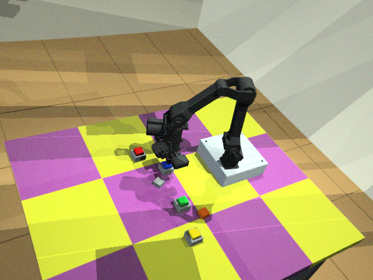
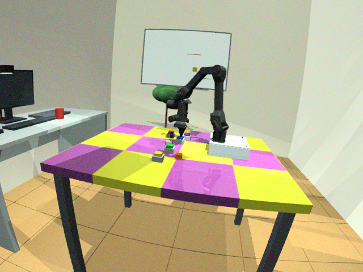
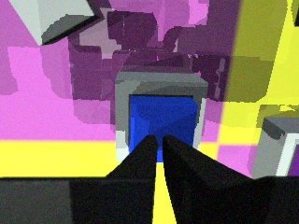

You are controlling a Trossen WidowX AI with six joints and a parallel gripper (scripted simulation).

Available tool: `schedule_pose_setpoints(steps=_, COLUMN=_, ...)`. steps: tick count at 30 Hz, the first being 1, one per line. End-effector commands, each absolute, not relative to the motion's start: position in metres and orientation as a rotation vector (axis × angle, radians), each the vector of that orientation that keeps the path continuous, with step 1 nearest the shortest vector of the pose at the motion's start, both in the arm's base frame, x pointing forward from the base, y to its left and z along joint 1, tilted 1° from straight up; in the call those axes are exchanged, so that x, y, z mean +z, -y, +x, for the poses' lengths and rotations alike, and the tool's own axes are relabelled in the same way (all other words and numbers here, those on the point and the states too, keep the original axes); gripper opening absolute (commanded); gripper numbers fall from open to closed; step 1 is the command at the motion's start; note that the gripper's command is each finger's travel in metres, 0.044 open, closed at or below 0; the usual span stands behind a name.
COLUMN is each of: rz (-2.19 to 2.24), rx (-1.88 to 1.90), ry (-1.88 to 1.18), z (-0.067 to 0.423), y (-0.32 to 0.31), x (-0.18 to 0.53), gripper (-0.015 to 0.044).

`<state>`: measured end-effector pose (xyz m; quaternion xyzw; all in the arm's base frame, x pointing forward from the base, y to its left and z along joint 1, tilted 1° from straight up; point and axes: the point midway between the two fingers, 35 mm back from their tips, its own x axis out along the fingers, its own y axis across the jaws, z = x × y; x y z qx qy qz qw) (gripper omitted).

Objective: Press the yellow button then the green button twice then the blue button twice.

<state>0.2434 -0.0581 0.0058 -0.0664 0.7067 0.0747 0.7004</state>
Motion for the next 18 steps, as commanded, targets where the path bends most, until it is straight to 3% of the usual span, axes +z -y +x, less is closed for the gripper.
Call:
schedule_pose_setpoints(steps=1, rz=-0.157, rx=0.165, ry=-1.554, z=0.246, y=0.059, x=0.029, gripper=0.002)
schedule_pose_setpoints(steps=4, rz=-0.157, rx=0.165, ry=-1.554, z=0.246, y=0.059, x=0.029, gripper=0.002)
schedule_pose_setpoints(steps=18, rz=-0.168, rx=0.188, ry=-1.541, z=0.268, y=-0.102, x=0.067, gripper=0.0387)
